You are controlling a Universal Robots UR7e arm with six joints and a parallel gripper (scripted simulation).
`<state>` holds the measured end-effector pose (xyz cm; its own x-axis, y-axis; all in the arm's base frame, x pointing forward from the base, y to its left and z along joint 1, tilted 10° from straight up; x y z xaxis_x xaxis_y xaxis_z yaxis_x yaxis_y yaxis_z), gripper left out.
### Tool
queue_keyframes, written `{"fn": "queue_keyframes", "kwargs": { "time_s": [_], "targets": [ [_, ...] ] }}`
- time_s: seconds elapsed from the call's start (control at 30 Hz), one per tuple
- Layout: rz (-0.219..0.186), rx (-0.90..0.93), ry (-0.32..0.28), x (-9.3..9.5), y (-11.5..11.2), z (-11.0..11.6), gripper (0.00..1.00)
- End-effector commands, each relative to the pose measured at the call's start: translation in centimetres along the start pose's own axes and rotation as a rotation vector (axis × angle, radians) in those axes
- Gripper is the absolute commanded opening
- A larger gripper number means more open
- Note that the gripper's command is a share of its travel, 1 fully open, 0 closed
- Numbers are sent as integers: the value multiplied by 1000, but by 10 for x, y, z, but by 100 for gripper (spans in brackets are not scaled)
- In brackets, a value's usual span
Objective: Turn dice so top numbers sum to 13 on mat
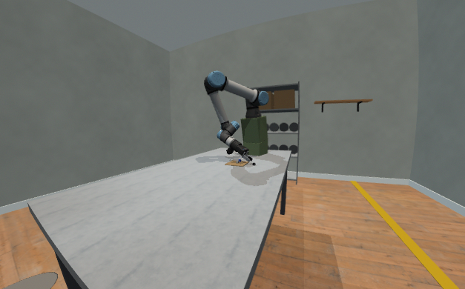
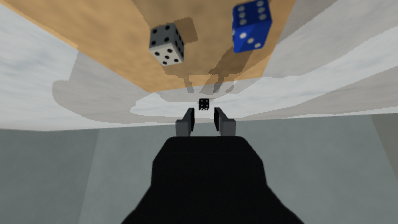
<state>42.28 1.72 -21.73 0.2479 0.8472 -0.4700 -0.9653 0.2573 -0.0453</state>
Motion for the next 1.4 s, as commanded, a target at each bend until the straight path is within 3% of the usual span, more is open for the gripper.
{"fn": "queue_keyframes", "kwargs": {
  "time_s": [0.0, 0.47, 0.83, 1.37],
  "targets": [
    [2, -1, -2, -6, 0, 0, 64],
    [2, -1, -2, -15, 2, 15, 64],
    [2, -1, -2, -34, 7, 51, 64],
    [2, -1, 21, -34, 8, 55, 64]
  ]
}}
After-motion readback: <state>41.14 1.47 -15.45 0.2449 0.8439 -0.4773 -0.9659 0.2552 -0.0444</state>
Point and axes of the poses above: the point where the finger pads meet when closed, its own x axis out along the fingers, its own y axis across the jaws, z = x × y, the point moved 8 cm from there along -x, back along the fingers, and after that the axes turned 8 degrees about x, right-handed, at the moved point
